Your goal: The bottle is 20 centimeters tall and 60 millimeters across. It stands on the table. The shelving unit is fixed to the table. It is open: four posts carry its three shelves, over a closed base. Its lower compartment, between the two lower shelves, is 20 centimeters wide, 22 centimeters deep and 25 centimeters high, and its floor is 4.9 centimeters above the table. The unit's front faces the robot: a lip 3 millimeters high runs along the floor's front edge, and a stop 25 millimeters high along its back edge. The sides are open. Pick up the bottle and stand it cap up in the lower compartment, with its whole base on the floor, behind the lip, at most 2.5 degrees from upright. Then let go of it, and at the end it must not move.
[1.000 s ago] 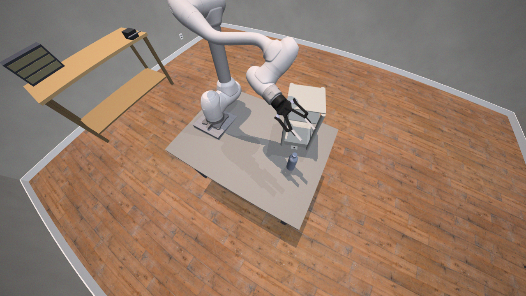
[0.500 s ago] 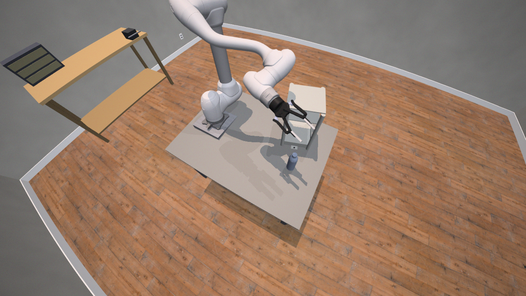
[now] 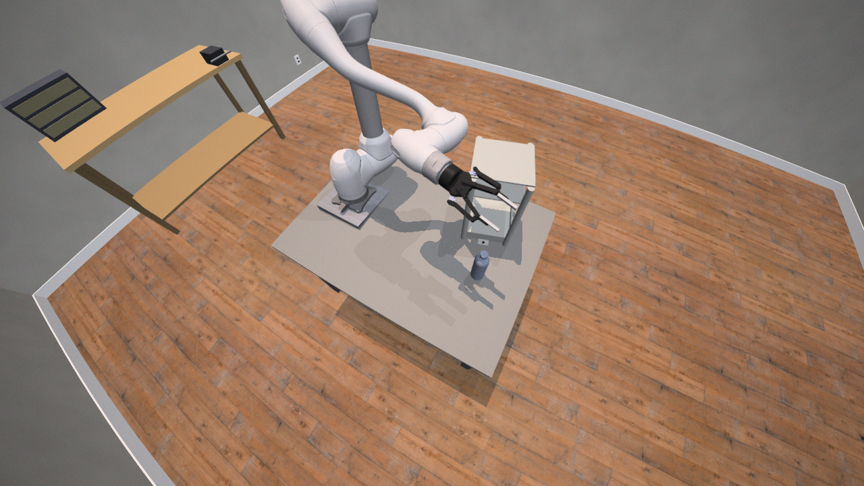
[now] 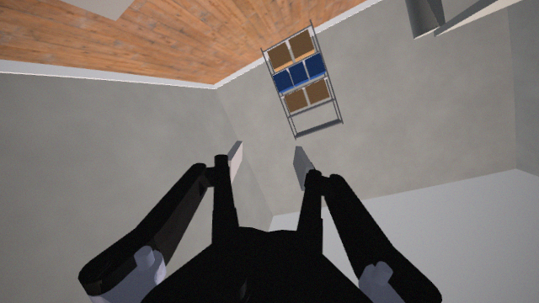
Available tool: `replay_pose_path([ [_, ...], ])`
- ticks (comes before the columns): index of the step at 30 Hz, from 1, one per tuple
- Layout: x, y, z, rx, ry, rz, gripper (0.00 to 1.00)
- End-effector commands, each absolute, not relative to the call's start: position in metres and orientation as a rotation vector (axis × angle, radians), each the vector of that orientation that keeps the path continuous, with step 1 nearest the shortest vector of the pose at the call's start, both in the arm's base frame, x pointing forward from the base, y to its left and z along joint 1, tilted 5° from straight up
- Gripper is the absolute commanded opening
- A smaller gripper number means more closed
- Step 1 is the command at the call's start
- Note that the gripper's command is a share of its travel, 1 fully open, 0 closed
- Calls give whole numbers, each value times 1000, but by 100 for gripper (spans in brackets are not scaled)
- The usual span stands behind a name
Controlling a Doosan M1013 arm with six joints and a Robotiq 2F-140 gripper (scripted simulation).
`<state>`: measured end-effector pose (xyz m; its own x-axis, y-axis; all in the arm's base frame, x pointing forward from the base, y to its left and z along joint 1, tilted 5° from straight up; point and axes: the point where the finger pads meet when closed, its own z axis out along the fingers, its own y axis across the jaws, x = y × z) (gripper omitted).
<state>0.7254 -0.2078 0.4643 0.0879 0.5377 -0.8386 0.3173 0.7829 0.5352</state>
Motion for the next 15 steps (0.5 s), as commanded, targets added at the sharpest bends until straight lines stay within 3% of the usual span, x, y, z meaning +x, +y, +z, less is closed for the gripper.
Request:
replay_pose_path([
  [1,725,-206,462,686,1526,213,48],
  [15,727,-210,465,608,1523,200,48],
])
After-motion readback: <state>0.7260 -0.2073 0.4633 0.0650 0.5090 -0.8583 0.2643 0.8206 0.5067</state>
